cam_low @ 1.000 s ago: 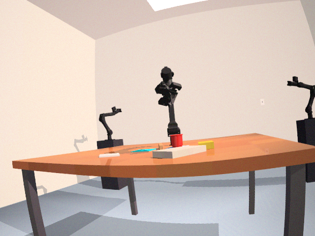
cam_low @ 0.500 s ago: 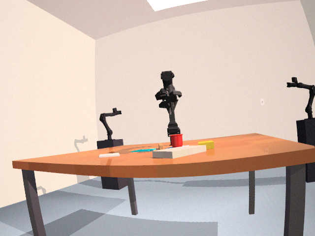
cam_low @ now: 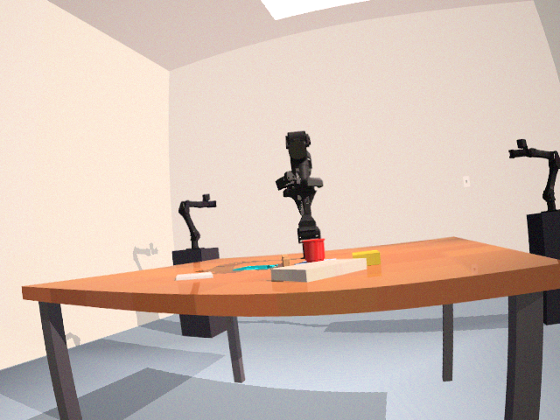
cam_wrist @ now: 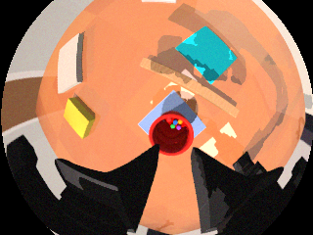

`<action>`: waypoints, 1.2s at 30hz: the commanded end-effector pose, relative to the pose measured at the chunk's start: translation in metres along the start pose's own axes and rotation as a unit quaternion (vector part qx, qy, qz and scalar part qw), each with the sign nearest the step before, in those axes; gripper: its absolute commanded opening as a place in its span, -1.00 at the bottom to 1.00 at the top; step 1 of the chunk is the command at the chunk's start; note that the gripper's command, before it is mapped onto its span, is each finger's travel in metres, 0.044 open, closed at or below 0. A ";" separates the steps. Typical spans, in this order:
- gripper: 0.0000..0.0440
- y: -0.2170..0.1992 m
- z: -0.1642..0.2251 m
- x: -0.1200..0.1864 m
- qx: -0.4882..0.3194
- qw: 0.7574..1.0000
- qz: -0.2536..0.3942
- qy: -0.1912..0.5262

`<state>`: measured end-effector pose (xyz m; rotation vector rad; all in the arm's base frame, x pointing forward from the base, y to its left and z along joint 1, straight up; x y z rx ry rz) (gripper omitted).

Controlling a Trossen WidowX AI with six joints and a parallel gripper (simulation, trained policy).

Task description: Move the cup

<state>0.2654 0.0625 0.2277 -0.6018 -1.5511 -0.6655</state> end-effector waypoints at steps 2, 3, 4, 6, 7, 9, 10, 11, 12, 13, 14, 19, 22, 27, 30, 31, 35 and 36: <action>-0.34 -0.005 0.001 -0.015 -0.008 0.999 0.035 0.012; -0.33 -0.005 0.001 -0.018 -0.010 0.999 0.040 0.013; -0.32 -0.006 0.002 -0.020 -0.011 0.999 0.044 0.014; -0.31 -0.007 0.002 -0.026 -0.013 0.998 0.053 0.016; -0.30 -0.008 0.002 -0.028 -0.014 0.998 0.057 0.017; -0.28 -0.009 0.003 -0.034 -0.016 0.998 0.065 0.019; -0.27 -0.009 0.004 -0.037 -0.017 0.997 0.069 0.020; -0.27 -0.010 0.004 -0.039 -0.018 0.997 0.072 0.021; -0.26 -0.010 0.004 -0.042 -0.019 0.997 0.076 0.022; -0.25 -0.011 0.005 -0.045 -0.019 0.996 0.079 0.023; -0.24 -0.011 0.005 -0.048 -0.020 0.996 0.082 0.024; -0.21 -0.013 0.008 -0.061 -0.021 0.995 0.097 0.027; -0.20 -0.014 0.010 -0.069 -0.021 0.994 0.104 0.029; -0.19 -0.016 0.012 -0.083 -0.017 0.993 0.114 0.032; -0.19 -0.017 0.014 -0.091 -0.014 0.992 0.118 0.033; -0.19 -0.018 0.015 -0.094 -0.012 0.992 0.120 0.034; -0.19 -0.020 0.017 -0.106 -0.004 0.992 0.124 0.035; -0.20 -0.020 0.017 -0.109 -0.002 0.991 0.125 0.036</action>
Point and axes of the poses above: the point midway between the two fingers, 35 mm back from their tips, its own x axis back along the fingers, its own y axis across the jaws, z = x × y, the point moved 3 cm from there along x, back along the fingers, and after that the axes turned 3 degrees about x, right-handed, at the moved point
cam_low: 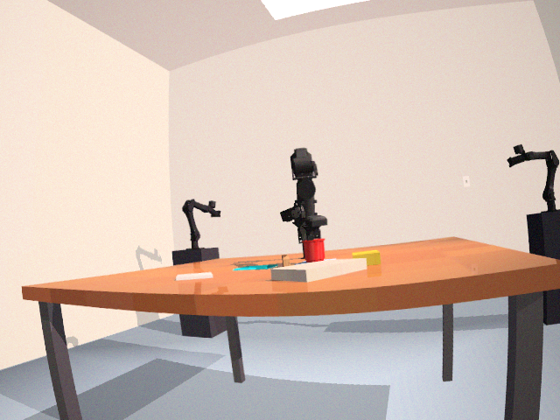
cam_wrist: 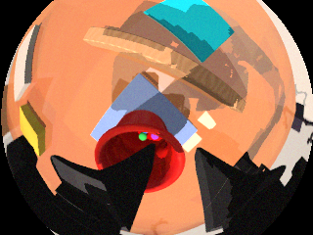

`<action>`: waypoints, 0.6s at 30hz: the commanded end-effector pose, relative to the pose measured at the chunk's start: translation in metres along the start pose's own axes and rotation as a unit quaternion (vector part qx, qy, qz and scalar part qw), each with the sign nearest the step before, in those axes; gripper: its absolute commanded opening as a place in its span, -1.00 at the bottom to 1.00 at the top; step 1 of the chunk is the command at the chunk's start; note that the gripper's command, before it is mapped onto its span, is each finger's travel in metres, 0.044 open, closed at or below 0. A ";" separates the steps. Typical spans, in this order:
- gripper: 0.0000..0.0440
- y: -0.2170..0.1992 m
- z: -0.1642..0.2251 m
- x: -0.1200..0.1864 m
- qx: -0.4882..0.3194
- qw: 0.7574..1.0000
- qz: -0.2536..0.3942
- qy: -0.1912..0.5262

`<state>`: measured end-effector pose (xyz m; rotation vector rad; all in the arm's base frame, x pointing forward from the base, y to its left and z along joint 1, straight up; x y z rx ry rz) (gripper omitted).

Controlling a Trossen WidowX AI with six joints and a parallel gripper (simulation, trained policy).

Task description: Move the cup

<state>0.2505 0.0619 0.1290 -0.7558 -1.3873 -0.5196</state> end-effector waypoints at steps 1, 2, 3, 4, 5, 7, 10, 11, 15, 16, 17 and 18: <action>-0.20 0.000 0.002 -0.016 0.011 1.000 0.010 0.002; -0.19 0.001 0.002 -0.019 0.014 1.000 0.011 0.002; -0.19 0.001 0.003 -0.023 0.017 1.000 0.012 0.002; -0.19 0.001 0.003 -0.026 0.021 1.000 0.013 0.003; -0.19 0.001 0.003 -0.030 0.024 1.000 0.013 0.003; -0.19 0.002 0.004 -0.036 0.032 0.999 0.014 0.005; -0.46 0.003 0.005 -0.044 0.045 0.999 0.012 0.003; -0.57 0.003 0.005 -0.046 0.050 0.999 0.011 0.002; -0.93 0.003 0.003 -0.049 0.063 0.998 0.008 -0.003; -0.95 0.003 0.002 -0.049 0.064 0.998 0.006 -0.005; -0.97 0.003 0.002 -0.048 0.065 0.998 0.004 -0.007; -0.97 0.003 0.001 -0.047 0.066 0.998 0.001 -0.009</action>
Point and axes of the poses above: the point midway between the two fingers, 35 mm back from their tips, its own x axis back along the fingers, its own y axis across the jaws, z = x × y, the point moved 3 cm from there along x, back along the fingers, and after that the axes turned 3 degrees about x, right-handed, at the moved point
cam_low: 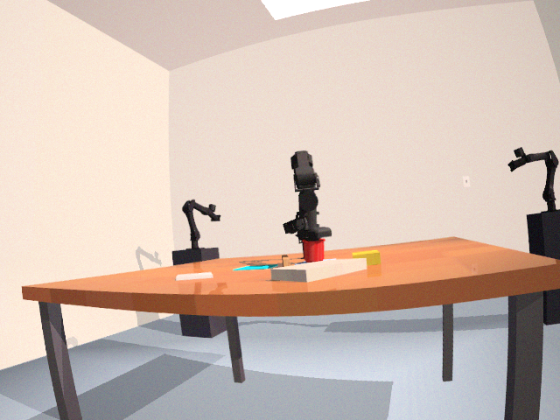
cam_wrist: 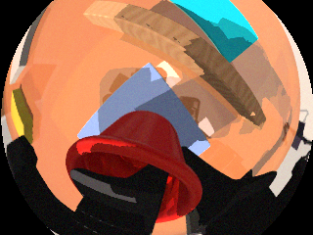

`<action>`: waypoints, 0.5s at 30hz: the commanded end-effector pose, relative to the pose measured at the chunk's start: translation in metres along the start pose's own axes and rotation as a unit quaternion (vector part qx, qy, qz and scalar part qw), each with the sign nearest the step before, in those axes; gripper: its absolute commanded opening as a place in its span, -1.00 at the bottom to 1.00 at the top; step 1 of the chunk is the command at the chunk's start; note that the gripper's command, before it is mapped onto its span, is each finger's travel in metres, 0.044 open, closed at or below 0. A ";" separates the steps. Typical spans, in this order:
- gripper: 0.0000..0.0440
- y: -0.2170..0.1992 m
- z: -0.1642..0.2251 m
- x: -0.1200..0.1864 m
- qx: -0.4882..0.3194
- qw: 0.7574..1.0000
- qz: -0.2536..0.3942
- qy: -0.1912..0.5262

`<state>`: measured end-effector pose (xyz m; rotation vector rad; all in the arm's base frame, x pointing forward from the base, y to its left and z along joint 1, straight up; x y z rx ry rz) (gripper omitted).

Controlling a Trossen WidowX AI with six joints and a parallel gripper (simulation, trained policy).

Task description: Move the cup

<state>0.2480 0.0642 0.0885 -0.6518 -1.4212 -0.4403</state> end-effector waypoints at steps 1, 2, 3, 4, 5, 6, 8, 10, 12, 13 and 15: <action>-0.97 -0.004 -0.001 -0.006 0.006 1.000 0.007 -0.005; -0.97 -0.003 -0.002 -0.004 0.005 1.000 0.004 -0.005; -0.97 -0.003 -0.002 -0.003 0.004 1.000 0.002 -0.007; -0.96 -0.003 -0.003 -0.001 0.003 1.000 -0.001 -0.008; -0.96 -0.003 -0.004 0.000 0.002 1.000 -0.003 -0.009; -0.95 -0.003 -0.004 0.002 0.001 1.000 -0.006 -0.011; -0.95 -0.002 -0.005 0.006 -0.002 1.000 -0.011 -0.013; -0.95 -0.002 -0.007 0.009 -0.005 1.000 -0.016 -0.016; -0.95 -0.002 -0.008 0.012 -0.009 1.000 -0.022 -0.018; -0.95 -0.002 -0.008 0.014 -0.011 0.999 -0.024 -0.019; -0.96 -0.002 -0.010 0.018 -0.015 0.999 -0.029 -0.021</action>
Point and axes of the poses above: the point midway between the two fingers, 35 mm back from their tips, its own x axis back along the fingers, its own y axis across the jaws, z = x × y, the point moved 3 cm from there along x, back along the fingers, and after that the axes turned 3 degrees about x, right-handed, at the moved point
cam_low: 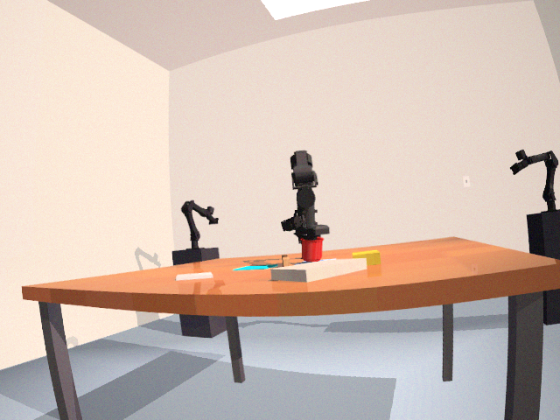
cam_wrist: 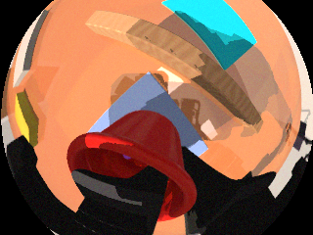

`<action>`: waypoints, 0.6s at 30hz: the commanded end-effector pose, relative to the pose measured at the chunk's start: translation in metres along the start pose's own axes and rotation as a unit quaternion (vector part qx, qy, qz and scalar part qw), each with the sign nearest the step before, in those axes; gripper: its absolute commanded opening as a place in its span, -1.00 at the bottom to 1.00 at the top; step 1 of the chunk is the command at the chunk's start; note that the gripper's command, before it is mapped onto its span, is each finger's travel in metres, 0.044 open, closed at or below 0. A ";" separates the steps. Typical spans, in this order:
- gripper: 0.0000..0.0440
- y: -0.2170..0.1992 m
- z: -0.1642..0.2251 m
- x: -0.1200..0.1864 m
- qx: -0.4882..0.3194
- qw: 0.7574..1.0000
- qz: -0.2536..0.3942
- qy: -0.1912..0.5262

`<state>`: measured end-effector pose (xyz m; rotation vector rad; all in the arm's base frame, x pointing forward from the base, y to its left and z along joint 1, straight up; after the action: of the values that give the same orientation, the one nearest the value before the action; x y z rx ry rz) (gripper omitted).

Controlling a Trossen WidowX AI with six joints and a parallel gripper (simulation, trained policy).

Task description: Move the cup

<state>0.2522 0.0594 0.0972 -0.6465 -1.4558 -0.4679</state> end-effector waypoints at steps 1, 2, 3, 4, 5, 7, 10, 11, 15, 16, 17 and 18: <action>-0.97 0.000 -0.005 0.011 -0.012 1.000 -0.014 -0.009; -0.98 0.000 -0.005 0.014 -0.016 1.000 -0.016 -0.010; -0.99 -0.001 -0.006 0.016 -0.019 1.000 -0.019 -0.011; -1.00 -0.001 -0.007 0.019 -0.023 0.999 -0.021 -0.012; -1.00 -0.002 -0.008 0.022 -0.027 0.999 -0.023 -0.013; -1.00 -0.003 -0.010 0.028 -0.036 0.999 -0.028 -0.015; -1.00 -0.005 -0.013 0.037 -0.049 0.998 -0.037 -0.018; -1.00 -0.005 -0.014 0.041 -0.053 0.998 -0.040 -0.019; -1.00 -0.008 -0.020 0.053 -0.071 0.996 -0.052 -0.025; -1.00 -0.009 -0.022 0.055 -0.075 0.995 -0.055 -0.026; -1.00 -0.010 -0.024 0.058 -0.079 0.995 -0.057 -0.028; -1.00 -0.011 -0.026 0.061 -0.084 0.994 -0.060 -0.030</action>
<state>0.2657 0.0444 0.1460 -0.7037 -1.5101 -0.6289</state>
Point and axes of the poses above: the point midway between the two fingers, 35 mm back from their tips, its own x axis back along the fingers, its own y axis across the jaws, z = x × y, the point moved 3 cm from there along x, back along the fingers, and after that the axes turned 3 degrees about x, right-handed, at the moved point
